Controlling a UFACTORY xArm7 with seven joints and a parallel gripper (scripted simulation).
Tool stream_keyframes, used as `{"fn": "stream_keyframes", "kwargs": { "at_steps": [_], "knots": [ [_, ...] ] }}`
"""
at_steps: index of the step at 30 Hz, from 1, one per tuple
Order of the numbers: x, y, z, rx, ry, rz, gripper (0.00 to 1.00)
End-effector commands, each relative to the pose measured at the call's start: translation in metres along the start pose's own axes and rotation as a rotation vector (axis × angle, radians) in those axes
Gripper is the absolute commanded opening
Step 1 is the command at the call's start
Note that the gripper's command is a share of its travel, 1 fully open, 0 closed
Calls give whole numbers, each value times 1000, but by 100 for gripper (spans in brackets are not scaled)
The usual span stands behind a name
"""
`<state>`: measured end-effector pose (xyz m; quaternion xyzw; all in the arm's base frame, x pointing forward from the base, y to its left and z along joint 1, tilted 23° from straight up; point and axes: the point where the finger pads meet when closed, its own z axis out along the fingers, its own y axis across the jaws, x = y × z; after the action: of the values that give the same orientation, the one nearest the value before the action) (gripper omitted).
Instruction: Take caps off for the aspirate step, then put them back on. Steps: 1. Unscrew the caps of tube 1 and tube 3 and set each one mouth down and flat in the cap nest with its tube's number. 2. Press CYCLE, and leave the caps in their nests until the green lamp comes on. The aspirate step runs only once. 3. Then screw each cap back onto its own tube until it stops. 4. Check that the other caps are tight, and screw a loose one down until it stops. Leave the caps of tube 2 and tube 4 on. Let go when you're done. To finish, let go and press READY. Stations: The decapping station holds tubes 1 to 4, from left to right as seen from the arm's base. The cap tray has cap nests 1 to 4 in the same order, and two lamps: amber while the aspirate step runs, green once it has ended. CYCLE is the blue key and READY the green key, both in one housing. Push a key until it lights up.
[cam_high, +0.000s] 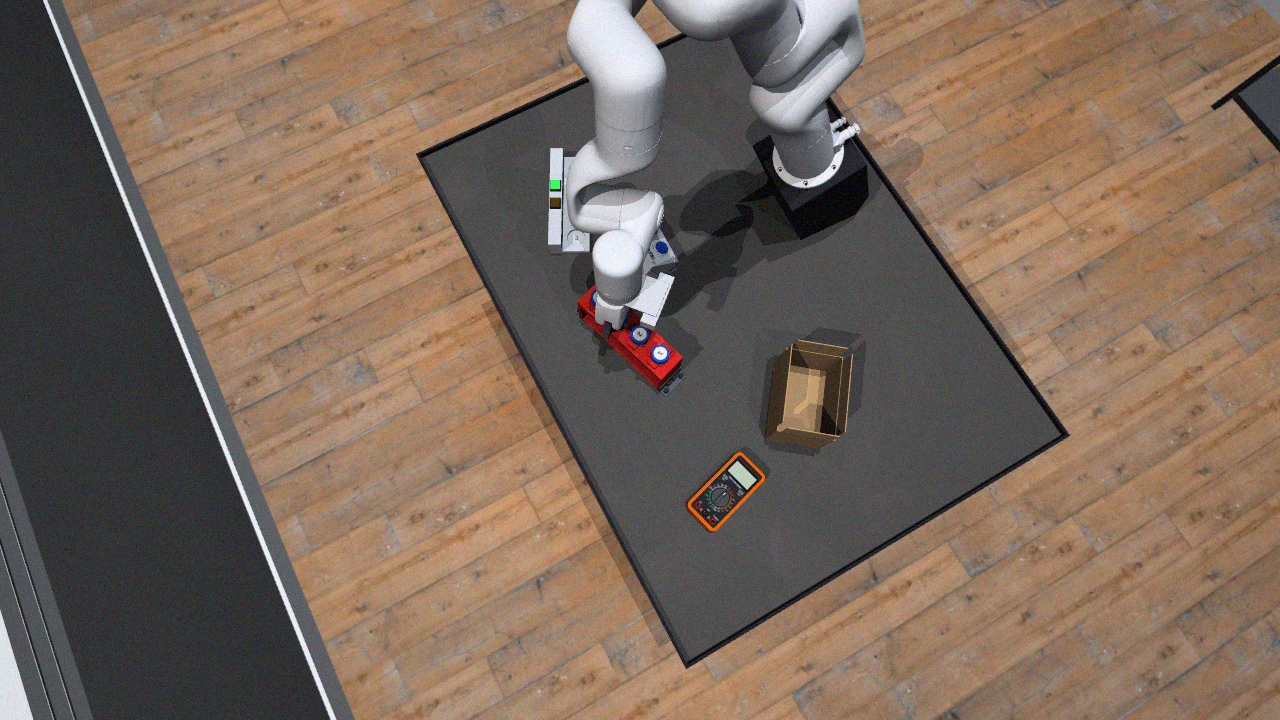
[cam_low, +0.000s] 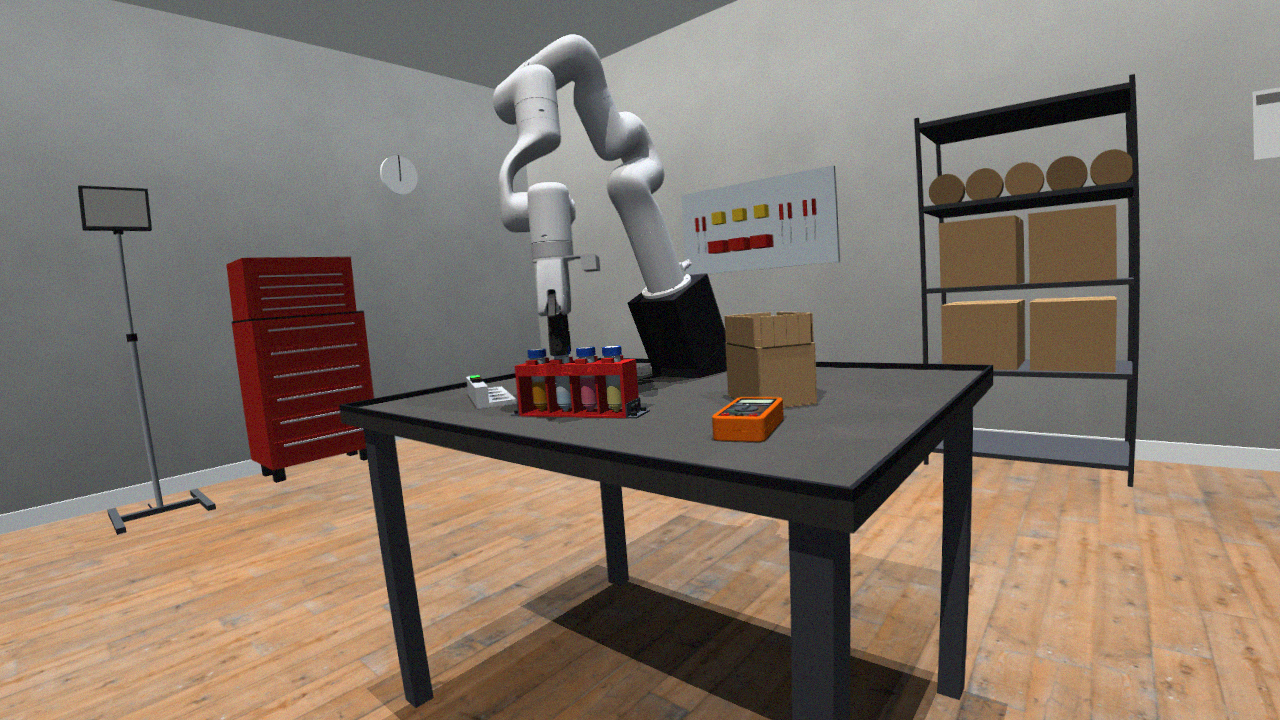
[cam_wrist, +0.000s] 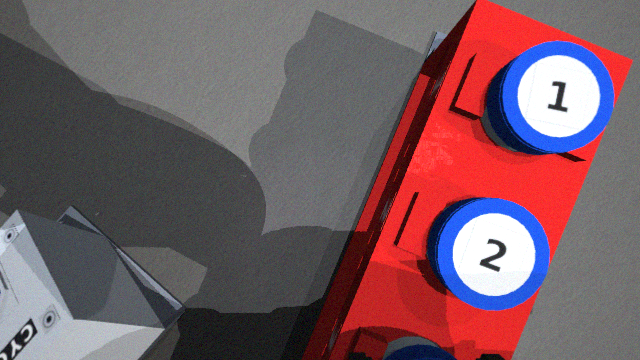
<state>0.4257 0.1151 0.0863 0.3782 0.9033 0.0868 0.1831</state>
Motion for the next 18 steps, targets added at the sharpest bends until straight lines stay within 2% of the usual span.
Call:
{"fn": "stream_keyframes", "kwargs": {
  "at_steps": [1,12,14,18],
  "knots": [
    [0,1,0,-2,-1,92,0],
    [0,1,0,-2,-1,459,0],
    [0,1,0,-2,-1,459,0],
    [0,1,0,-2,0,592,0]
  ]
}}
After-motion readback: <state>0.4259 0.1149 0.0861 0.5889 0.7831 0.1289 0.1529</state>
